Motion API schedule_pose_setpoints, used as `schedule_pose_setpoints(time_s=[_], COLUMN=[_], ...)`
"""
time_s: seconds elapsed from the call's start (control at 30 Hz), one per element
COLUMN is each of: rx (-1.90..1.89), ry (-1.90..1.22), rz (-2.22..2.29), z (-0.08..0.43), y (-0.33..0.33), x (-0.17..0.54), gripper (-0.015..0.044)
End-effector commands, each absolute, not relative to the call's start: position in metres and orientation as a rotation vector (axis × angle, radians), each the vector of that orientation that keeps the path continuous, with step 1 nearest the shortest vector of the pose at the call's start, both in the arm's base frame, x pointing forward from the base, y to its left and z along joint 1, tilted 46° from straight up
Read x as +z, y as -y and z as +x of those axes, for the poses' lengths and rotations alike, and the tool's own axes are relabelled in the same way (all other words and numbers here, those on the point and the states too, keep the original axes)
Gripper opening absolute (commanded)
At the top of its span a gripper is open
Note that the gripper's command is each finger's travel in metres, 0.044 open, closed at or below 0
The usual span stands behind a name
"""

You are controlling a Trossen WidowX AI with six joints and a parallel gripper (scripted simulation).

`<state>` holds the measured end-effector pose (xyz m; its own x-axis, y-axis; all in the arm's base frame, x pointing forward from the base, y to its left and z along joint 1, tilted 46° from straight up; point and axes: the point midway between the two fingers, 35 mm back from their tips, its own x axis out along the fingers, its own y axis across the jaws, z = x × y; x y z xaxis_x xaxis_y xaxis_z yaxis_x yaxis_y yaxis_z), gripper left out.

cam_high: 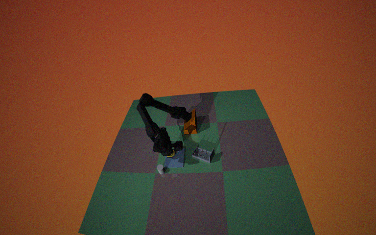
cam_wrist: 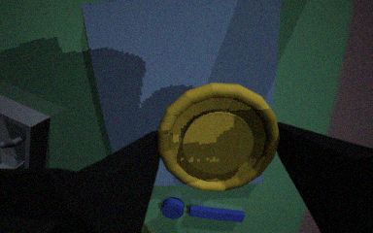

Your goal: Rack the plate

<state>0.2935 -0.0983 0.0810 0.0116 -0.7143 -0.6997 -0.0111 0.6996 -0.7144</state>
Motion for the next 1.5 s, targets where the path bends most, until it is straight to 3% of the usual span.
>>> schedule_pose_setpoints(time_s=[0.0, 0.97, 1.47], rx=[-0.593, -0.584, -0.857], ry=[-1.464, -1.448, -1.314], rz=[-0.627, -0.646, -0.319], z=[0.299, 0.302, 0.267], y=[0.081, -0.008, -0.075], x=[0.095, 0.174, 0.107], gripper=[0.0000, 0.0000, 0.0000])
